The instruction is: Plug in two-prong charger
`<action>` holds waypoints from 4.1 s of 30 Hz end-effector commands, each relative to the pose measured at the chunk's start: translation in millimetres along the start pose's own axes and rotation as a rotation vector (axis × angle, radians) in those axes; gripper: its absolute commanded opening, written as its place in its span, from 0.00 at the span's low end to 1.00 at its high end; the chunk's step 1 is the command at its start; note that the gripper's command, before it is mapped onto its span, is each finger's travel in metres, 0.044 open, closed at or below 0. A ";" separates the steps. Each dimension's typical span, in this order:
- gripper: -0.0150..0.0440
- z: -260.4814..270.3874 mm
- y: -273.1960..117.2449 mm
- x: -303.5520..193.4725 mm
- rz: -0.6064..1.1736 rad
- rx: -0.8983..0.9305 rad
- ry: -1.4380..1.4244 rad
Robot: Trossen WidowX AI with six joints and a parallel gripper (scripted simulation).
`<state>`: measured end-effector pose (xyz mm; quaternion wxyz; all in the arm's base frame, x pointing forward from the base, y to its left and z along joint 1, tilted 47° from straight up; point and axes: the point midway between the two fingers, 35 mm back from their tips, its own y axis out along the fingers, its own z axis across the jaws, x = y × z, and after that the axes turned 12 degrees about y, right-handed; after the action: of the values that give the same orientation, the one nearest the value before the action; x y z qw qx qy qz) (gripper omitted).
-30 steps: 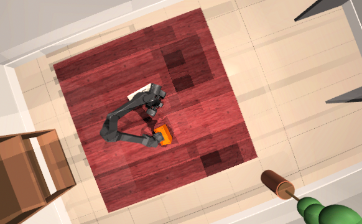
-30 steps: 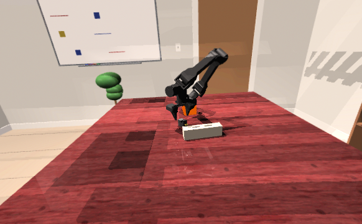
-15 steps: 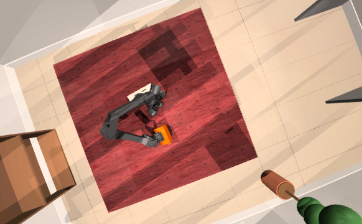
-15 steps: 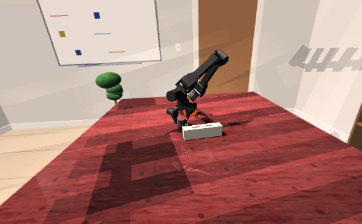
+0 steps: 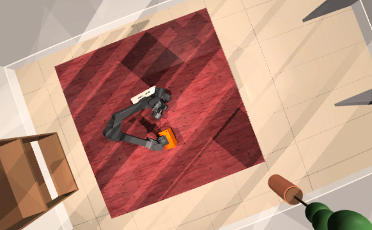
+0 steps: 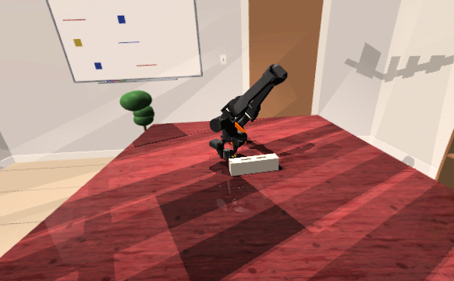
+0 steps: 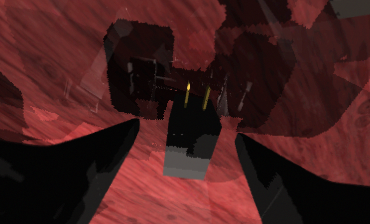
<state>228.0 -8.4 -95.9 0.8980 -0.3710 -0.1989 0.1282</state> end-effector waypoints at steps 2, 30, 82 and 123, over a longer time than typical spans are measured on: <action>0.78 -0.2 -0.7 0.3 -0.001 -0.001 -0.001; 0.25 -0.9 -54.8 -5.6 -0.001 0.001 0.005; 0.25 29.9 -19.0 32.2 0.004 0.036 0.479; 0.25 20.7 -15.0 83.5 0.007 0.046 0.573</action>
<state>291.1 23.7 -50.5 0.9248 -0.3744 0.0622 0.0273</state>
